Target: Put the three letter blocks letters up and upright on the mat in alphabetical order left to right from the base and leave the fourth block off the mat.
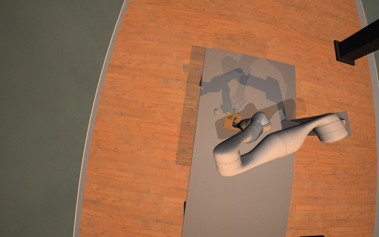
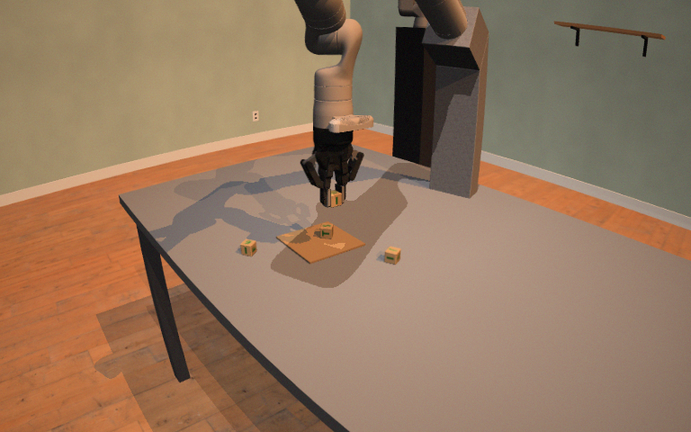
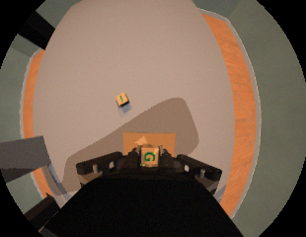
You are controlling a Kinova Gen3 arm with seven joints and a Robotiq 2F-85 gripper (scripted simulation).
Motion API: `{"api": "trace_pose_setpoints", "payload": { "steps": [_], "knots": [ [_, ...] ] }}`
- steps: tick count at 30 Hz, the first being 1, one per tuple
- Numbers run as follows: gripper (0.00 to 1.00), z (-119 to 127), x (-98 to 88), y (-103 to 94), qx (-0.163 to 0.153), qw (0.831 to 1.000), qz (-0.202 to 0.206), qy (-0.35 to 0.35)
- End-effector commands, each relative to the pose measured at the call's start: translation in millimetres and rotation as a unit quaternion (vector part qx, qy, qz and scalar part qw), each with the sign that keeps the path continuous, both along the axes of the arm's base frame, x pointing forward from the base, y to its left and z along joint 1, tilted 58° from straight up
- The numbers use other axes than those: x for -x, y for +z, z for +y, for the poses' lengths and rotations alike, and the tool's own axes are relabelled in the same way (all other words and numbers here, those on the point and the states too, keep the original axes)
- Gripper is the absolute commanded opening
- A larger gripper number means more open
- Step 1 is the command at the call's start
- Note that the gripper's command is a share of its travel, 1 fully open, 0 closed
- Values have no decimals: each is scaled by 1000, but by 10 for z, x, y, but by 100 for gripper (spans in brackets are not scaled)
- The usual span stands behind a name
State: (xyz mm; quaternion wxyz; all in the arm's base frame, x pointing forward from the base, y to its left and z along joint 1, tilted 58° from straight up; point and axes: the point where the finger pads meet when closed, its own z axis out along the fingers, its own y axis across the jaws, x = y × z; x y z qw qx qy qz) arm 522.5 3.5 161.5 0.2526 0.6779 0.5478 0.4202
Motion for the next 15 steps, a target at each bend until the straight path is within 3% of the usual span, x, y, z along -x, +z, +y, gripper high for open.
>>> {"api": "trace_pose_setpoints", "payload": {
  "steps": [1, 15],
  "knots": [
    [21, -72, 21, -61, 13, 1000, 4, 2],
    [21, -102, 28, -76, 28, 1000, 2, 12]
  ]
}}
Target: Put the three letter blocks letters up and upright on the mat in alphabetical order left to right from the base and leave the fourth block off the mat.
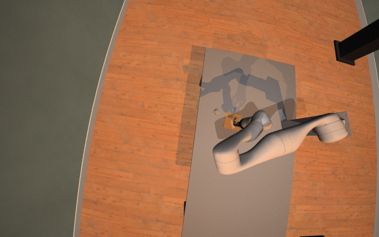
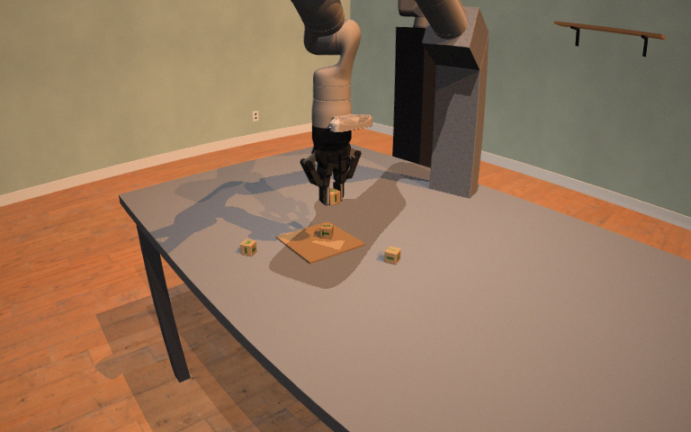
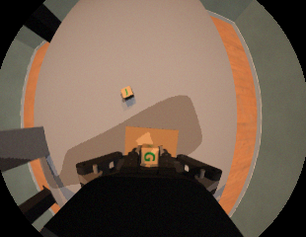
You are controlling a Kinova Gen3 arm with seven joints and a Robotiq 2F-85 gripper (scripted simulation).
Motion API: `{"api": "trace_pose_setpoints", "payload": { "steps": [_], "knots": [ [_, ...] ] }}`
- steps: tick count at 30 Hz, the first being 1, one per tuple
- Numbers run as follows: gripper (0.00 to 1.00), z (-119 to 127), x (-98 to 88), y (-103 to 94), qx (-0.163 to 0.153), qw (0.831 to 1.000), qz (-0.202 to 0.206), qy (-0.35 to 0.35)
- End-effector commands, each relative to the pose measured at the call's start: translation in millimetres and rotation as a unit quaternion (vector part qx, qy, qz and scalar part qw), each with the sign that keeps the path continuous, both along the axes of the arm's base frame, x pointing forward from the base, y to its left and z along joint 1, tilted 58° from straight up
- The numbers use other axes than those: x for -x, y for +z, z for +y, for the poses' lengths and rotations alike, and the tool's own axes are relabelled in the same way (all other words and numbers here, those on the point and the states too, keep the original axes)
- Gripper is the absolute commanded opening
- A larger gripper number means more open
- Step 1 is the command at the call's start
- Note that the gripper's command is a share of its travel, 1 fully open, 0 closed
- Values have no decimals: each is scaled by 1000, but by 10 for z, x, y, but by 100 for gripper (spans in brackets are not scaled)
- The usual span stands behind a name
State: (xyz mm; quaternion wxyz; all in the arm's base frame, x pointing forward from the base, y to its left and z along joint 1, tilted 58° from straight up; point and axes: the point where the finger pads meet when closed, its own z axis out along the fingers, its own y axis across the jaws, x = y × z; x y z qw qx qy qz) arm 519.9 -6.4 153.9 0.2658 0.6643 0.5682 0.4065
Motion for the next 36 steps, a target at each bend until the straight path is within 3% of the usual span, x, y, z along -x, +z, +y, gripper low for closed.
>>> {"api": "trace_pose_setpoints", "payload": {
  "steps": [1, 16, 27, 36],
  "knots": [
    [21, -4, 2, 0, 0, 1000, 0, 0],
    [21, 1, -40, -27, 1, 1000, -1, 0],
    [21, 32, -330, -212, 1, 1000, -1, 0],
    [21, 70, -675, -432, 1, 1000, -1, 0]
  ]
}}
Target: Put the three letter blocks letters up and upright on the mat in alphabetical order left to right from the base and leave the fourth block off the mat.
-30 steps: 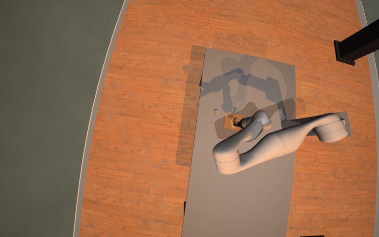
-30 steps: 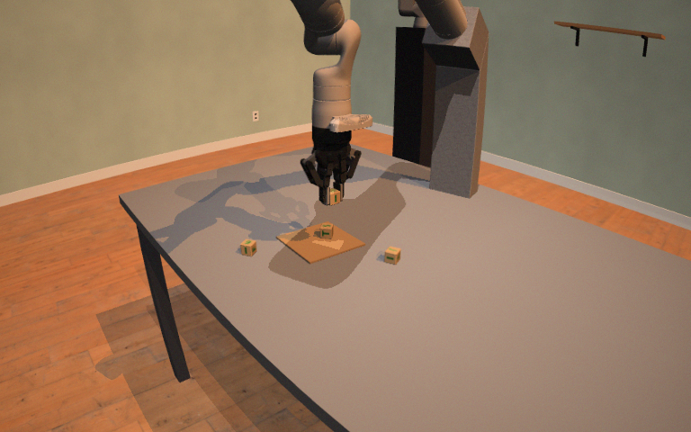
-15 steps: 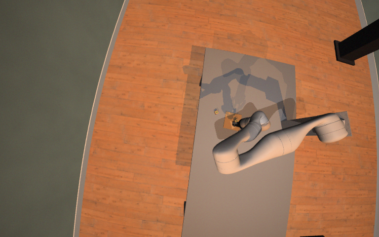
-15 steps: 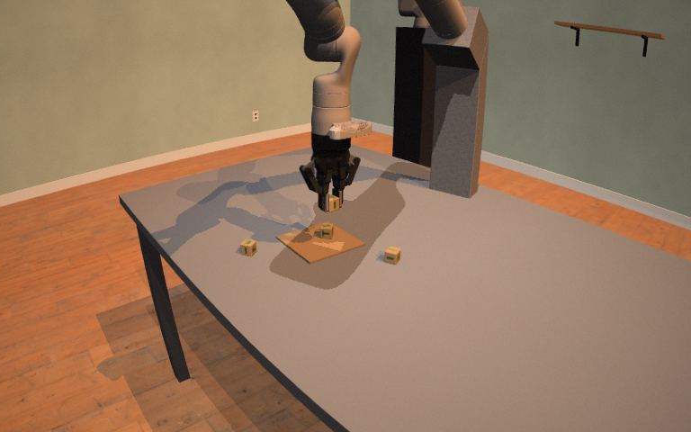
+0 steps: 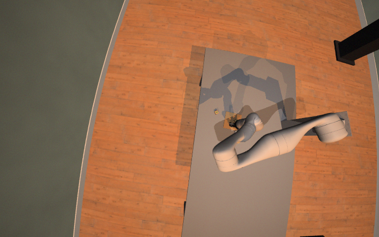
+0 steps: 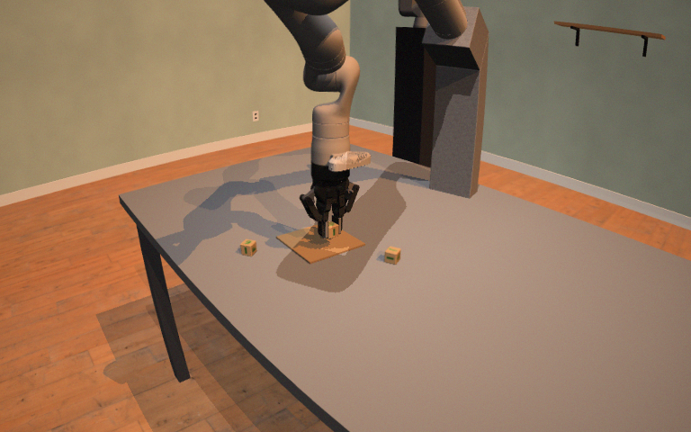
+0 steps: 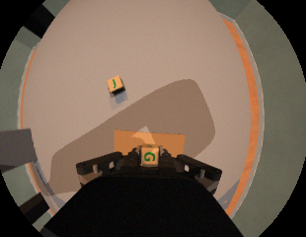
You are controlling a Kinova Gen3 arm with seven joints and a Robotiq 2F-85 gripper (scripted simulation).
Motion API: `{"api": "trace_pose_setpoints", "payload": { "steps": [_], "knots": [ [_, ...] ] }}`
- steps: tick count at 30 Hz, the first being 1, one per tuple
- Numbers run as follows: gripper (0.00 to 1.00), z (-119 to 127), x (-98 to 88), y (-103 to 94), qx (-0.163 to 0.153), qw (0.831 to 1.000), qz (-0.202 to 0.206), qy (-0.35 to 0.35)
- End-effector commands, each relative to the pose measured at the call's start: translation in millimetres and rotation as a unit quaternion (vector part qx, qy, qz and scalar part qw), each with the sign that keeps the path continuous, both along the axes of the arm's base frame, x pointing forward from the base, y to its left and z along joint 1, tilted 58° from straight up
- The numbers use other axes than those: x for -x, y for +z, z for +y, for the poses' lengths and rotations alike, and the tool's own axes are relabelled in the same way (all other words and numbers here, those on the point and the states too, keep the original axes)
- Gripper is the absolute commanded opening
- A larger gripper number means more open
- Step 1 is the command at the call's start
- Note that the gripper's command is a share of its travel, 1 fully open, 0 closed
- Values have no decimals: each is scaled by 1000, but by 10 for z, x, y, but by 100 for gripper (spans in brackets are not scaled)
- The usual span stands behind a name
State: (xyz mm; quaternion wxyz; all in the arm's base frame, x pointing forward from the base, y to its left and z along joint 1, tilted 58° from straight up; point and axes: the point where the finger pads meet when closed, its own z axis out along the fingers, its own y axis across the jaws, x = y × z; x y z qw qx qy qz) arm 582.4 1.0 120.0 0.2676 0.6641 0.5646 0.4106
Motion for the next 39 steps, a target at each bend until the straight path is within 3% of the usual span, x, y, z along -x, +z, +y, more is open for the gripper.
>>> {"api": "trace_pose_setpoints", "payload": {
  "steps": [1, 10, 39],
  "knots": [
    [21, -1, -78, -110, 3, 1000, 4, 1],
    [21, 10, -177, -173, 3, 1000, 4, 1],
    [21, 11, -181, -176, 3, 1000, 4, 1]
  ]
}}
